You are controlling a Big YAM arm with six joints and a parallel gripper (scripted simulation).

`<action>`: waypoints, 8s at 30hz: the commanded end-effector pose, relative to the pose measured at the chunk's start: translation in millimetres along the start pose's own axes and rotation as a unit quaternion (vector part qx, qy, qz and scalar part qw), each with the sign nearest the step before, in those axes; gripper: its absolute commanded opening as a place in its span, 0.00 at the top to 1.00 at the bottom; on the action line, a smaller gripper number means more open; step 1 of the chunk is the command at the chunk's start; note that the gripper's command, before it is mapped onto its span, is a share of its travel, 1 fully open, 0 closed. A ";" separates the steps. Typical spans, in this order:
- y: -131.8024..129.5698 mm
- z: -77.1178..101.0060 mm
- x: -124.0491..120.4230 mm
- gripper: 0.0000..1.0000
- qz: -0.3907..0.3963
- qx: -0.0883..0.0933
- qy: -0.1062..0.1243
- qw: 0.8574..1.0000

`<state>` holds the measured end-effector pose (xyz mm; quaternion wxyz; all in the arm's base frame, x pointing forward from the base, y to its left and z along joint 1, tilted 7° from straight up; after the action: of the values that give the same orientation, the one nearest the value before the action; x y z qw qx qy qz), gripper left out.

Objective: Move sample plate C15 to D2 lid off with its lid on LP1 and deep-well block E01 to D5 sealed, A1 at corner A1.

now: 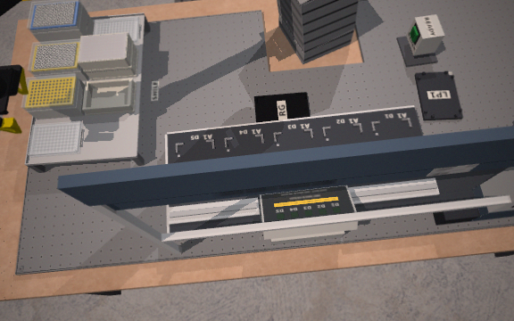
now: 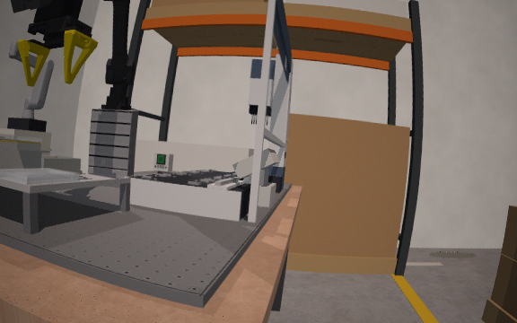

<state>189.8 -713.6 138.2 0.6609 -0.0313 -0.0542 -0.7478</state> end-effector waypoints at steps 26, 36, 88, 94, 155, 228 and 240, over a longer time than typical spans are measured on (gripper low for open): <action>-25.6 32.2 9.0 0.00 0.000 0.012 -0.031 0.999; -70.7 30.7 6.2 0.00 0.001 0.010 -0.031 0.999; -144.2 28.9 1.9 0.00 0.001 0.007 -0.032 0.999; -174.5 28.3 -0.1 0.00 0.001 0.005 -0.031 1.000; -272.8 34.6 -1.7 0.00 0.001 0.001 -0.036 0.999; -219.9 22.3 -63.1 0.00 0.002 0.002 -0.029 1.000; -171.8 20.7 -90.6 0.00 0.001 0.004 -0.029 1.000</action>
<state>17.4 -596.5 107.0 0.6670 -0.0258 -0.0469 -0.7432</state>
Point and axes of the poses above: the point where the finger pads meet when closed, its own z axis back along the fingers, its own y axis across the jaws, x = y × z, the point moved 8 cm from there along z, back along the fingers, and after that the axes turned 3 degrees about z, right-handed, at the moved point
